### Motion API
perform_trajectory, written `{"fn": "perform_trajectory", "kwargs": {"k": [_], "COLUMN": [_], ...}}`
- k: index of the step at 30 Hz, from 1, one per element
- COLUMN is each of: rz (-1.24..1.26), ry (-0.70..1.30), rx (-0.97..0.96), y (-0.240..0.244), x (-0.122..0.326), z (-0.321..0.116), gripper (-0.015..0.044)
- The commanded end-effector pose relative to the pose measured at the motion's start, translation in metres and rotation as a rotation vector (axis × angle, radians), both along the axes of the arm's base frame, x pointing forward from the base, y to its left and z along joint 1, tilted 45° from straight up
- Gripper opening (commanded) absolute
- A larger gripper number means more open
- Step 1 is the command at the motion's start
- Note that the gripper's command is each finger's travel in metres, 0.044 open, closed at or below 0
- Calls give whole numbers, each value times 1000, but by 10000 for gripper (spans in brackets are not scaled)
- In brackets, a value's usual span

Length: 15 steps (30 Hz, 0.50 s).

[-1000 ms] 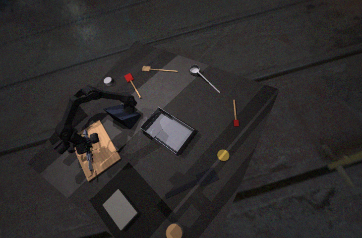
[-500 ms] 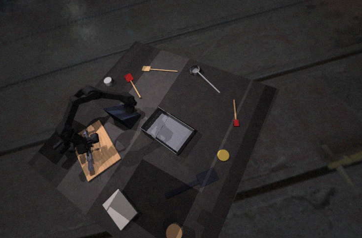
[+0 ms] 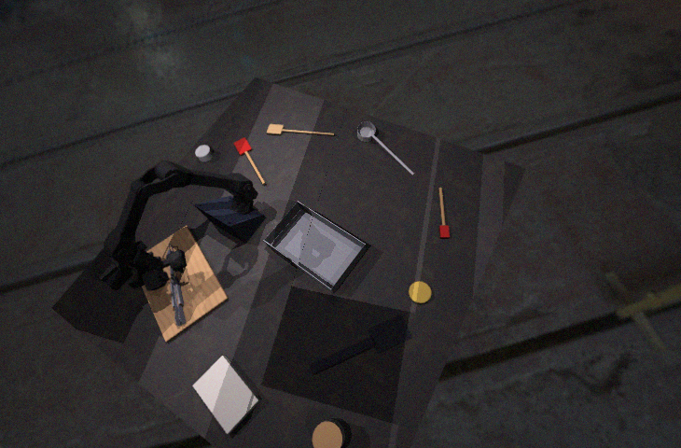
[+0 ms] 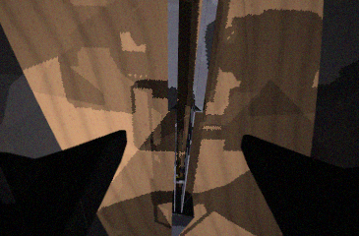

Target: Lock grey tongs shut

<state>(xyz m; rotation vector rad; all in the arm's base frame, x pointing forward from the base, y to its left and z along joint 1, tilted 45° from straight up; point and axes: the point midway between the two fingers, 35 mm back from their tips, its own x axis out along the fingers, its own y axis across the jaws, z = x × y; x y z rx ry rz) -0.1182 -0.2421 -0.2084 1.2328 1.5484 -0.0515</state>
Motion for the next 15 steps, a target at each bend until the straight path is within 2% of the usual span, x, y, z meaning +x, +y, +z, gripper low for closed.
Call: {"fn": "perform_trajectory", "kwargs": {"k": [1, 5, 15], "rz": [0, 2, 4], "ry": [0, 3, 9], "rx": [-1, -4, 7], "y": [-1, -10, -4], "x": [-2, -31, -140], "z": [2, 22, 116], "gripper": [440, 440, 440]}}
